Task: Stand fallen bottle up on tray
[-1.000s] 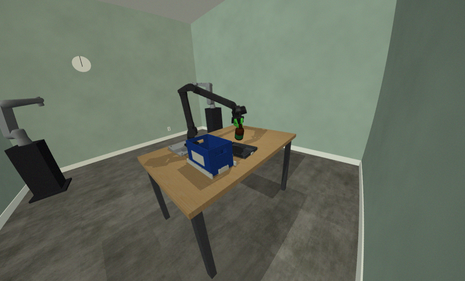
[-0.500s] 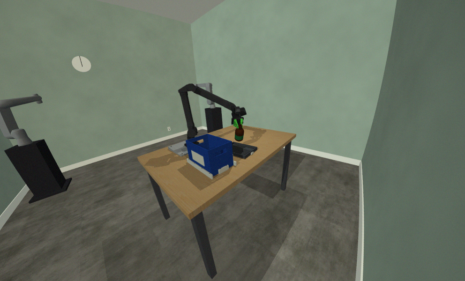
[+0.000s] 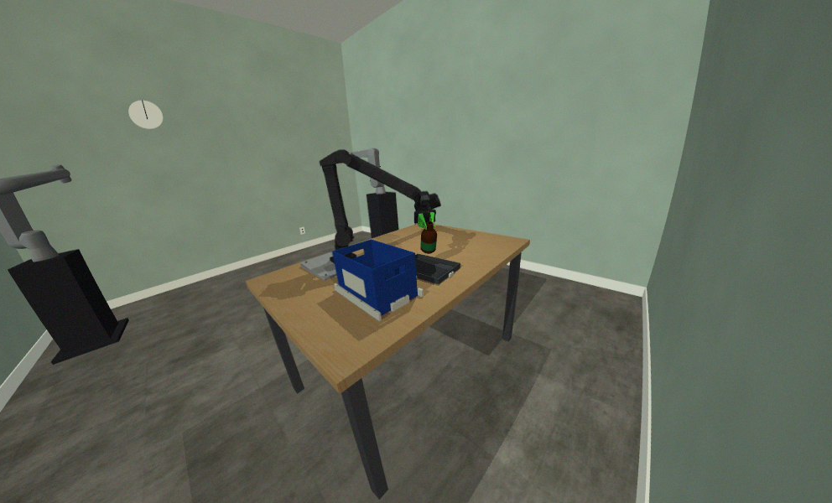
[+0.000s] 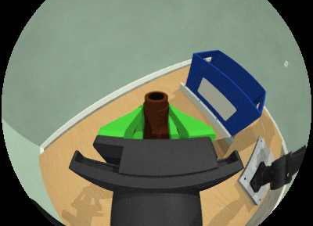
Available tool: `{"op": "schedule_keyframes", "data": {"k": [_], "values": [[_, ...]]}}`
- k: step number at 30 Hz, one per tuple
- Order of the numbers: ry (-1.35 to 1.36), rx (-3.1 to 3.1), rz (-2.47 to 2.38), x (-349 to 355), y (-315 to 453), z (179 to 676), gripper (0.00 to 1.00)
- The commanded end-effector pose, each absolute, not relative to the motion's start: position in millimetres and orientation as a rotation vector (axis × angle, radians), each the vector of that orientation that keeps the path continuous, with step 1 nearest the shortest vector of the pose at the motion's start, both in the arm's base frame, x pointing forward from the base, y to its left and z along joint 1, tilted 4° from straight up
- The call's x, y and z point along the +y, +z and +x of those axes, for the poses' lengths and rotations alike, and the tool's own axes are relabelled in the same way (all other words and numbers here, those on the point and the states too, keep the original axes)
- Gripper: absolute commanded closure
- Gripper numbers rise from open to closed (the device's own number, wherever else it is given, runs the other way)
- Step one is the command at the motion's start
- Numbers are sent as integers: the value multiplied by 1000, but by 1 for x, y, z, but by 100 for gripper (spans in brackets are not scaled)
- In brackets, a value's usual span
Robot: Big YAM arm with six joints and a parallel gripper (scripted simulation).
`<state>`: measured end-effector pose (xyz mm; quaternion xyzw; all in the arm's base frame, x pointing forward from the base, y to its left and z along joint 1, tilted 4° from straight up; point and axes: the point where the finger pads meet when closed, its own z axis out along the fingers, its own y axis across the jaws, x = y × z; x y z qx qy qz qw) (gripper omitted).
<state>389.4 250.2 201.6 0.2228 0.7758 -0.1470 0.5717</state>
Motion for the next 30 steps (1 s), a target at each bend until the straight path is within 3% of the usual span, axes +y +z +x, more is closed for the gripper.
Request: {"op": "schedule_keyframes", "data": {"k": [1,30], "values": [[-326,1800,516,255,209,388,100],[-309,1787,528,259,216,391,100]]}}
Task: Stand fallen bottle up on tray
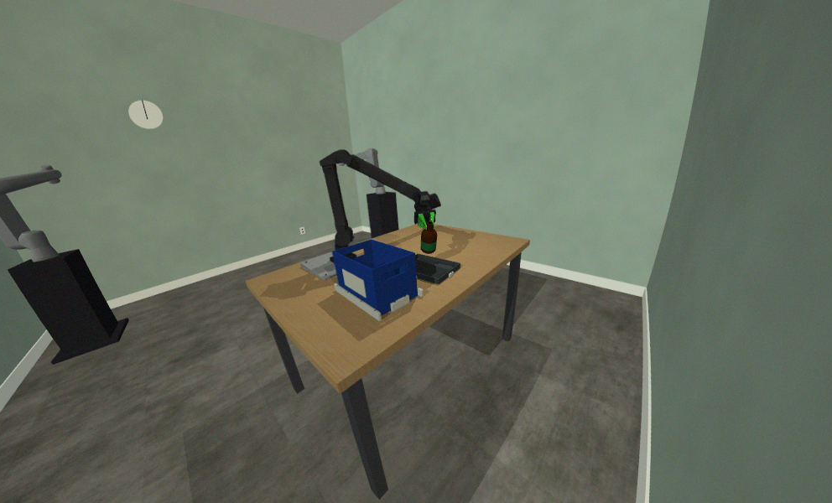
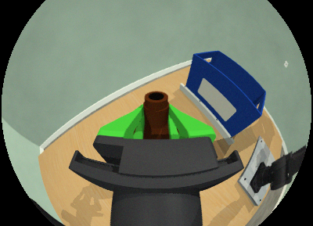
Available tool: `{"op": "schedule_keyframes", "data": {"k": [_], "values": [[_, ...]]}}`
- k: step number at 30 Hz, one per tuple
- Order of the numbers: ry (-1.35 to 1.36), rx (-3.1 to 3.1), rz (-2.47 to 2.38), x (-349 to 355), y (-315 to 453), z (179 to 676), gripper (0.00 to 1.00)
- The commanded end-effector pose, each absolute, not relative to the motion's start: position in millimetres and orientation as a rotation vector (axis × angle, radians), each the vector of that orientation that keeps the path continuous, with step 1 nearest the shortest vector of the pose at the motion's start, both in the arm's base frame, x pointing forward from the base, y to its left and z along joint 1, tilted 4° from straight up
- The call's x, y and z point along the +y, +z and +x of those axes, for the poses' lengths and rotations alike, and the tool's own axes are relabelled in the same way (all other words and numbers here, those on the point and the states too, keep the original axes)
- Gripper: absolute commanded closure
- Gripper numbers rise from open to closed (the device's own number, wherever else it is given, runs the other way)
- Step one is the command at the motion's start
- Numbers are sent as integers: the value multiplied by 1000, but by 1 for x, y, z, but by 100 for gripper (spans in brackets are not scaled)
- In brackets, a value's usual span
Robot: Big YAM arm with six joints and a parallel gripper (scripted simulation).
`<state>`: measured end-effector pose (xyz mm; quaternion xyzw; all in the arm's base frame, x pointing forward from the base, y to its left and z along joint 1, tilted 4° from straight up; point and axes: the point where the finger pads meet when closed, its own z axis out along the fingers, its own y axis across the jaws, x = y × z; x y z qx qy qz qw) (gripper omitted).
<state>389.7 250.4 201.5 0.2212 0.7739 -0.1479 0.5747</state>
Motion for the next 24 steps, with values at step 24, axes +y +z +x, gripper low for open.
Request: {"op": "schedule_keyframes", "data": {"k": [24], "values": [[-292,1776,550,257,227,395,100]]}}
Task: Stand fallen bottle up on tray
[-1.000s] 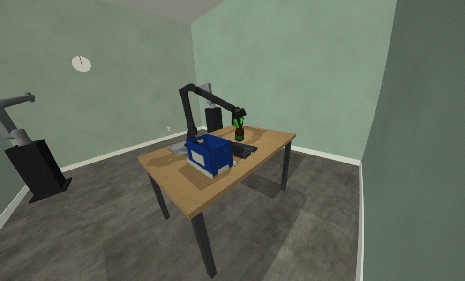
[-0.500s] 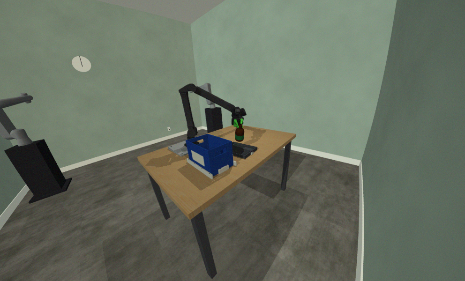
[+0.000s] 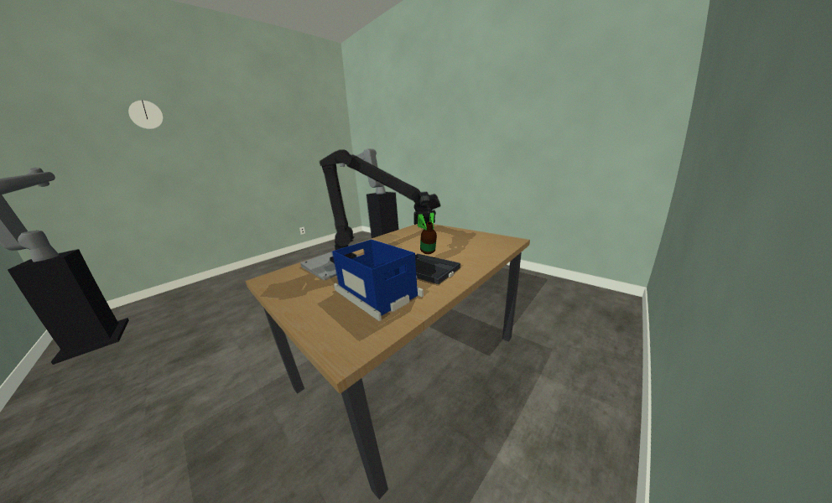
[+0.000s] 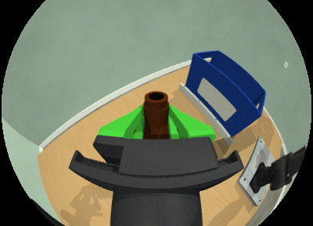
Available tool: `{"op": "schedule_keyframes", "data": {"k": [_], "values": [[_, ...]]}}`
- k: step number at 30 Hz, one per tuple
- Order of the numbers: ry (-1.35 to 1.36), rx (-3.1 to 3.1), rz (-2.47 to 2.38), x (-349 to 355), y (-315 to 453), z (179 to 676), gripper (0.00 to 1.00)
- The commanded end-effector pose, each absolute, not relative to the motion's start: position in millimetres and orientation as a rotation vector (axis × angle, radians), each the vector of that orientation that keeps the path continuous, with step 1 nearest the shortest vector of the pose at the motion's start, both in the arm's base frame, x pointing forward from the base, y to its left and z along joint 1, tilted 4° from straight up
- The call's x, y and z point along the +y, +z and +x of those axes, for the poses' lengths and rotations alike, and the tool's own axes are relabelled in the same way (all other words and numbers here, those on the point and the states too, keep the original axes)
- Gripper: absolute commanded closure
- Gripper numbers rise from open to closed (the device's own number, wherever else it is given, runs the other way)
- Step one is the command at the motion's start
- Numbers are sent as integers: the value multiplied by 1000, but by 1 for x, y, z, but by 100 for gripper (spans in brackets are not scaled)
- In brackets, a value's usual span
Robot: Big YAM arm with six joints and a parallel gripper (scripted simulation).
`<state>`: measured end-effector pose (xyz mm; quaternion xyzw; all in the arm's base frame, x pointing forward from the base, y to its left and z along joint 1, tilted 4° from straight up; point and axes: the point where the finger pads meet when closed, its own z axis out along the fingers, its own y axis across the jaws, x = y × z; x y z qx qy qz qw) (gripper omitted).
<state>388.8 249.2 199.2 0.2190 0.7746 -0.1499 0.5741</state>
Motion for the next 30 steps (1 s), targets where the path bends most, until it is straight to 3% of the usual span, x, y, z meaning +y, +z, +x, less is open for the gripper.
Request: {"op": "schedule_keyframes", "data": {"k": [1,30], "values": [[-300,1778,549,254,224,395,100],[-325,1786,535,229,215,394,100]]}}
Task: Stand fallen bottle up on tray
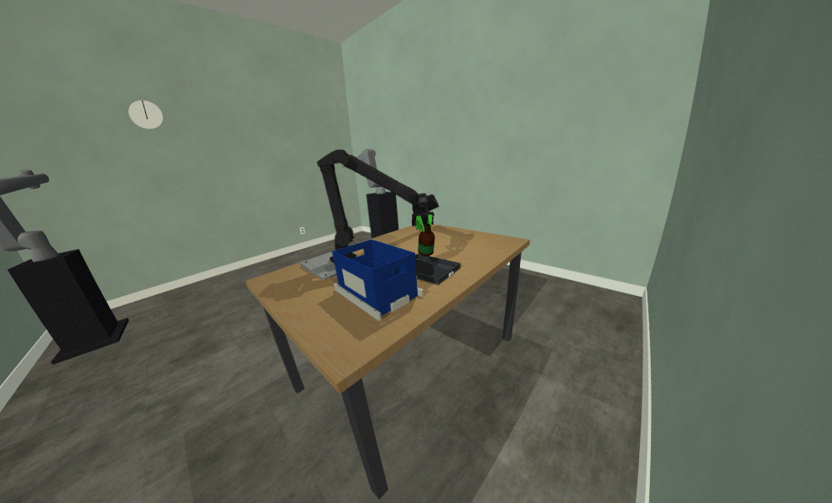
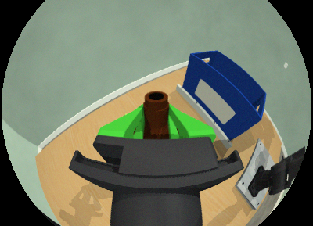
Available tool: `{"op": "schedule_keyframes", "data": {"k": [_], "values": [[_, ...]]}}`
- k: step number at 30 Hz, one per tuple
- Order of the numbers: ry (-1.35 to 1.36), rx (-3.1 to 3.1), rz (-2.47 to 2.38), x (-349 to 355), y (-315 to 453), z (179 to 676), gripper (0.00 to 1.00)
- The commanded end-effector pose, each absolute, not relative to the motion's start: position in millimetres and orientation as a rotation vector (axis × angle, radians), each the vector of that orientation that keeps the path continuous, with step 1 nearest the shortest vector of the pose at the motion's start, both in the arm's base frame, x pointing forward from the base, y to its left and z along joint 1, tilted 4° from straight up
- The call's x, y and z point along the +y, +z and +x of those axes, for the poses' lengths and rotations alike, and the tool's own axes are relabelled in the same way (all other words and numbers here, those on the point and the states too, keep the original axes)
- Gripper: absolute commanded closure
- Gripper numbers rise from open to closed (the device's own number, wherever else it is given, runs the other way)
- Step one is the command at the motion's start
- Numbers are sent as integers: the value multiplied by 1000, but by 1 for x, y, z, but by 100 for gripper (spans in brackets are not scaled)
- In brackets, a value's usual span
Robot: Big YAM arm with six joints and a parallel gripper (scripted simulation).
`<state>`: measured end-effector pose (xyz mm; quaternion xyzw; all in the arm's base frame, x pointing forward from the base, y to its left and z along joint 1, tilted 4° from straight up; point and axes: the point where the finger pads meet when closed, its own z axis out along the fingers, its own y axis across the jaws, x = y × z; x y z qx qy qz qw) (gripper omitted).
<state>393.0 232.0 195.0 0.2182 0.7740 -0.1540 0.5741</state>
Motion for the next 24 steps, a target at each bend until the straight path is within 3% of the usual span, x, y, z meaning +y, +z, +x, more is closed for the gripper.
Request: {"op": "schedule_keyframes", "data": {"k": [1,24], "values": [[-326,1786,537,228,215,394,100],[-306,1776,551,232,223,399,100]]}}
